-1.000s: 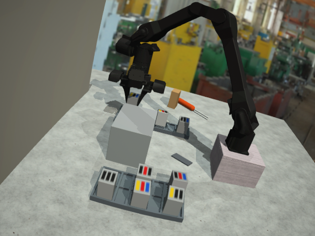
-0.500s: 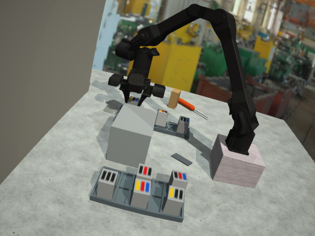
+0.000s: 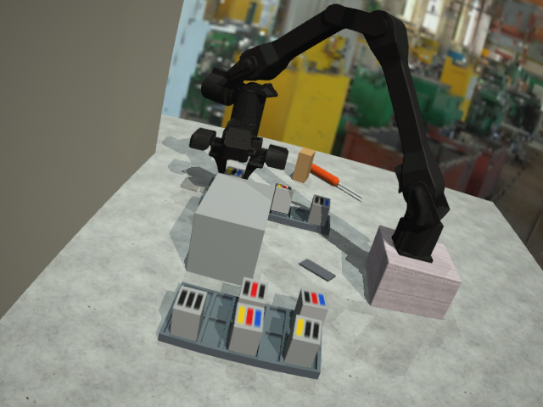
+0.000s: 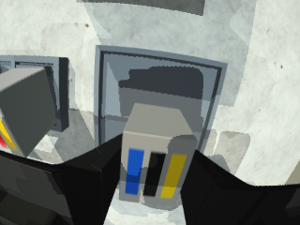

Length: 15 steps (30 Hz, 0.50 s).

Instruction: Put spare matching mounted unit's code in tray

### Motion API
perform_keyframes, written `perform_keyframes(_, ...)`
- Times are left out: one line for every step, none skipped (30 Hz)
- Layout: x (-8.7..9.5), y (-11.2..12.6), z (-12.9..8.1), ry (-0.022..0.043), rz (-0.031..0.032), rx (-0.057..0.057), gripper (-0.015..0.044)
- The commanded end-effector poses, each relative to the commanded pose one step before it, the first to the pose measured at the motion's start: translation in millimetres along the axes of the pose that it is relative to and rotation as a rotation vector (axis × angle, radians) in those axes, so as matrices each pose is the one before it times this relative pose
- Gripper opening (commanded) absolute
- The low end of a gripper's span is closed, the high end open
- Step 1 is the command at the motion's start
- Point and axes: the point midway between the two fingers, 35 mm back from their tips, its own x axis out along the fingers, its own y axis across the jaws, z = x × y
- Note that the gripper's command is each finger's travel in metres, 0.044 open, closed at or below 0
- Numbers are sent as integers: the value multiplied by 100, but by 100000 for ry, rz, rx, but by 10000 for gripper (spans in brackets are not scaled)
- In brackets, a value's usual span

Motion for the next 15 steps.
perform_keyframes(-45,-21,-11,22,-39,5,131)
perform_keyframes(0,0,0,0,0,0,157)
perform_keyframes(0,0,0,0,0,0,184)
perform_keyframes(0,0,0,0,0,0,210)
perform_keyframes(0,0,0,0,0,0,236)
perform_keyframes(0,0,0,0,0,0,263)
perform_keyframes(0,0,0,0,0,0,289)
perform_keyframes(0,0,0,0,0,0,315)
perform_keyframes(0,0,0,0,0,0,341)
perform_keyframes(0,0,0,0,0,0,368)
perform_keyframes(0,0,0,0,0,0,394)
perform_keyframes(0,0,0,0,0,0,420)
perform_keyframes(0,0,0,0,0,0,440)
perform_keyframes(0,0,0,0,0,0,440)
perform_keyframes(-278,-40,-22,6,2,-16,440)
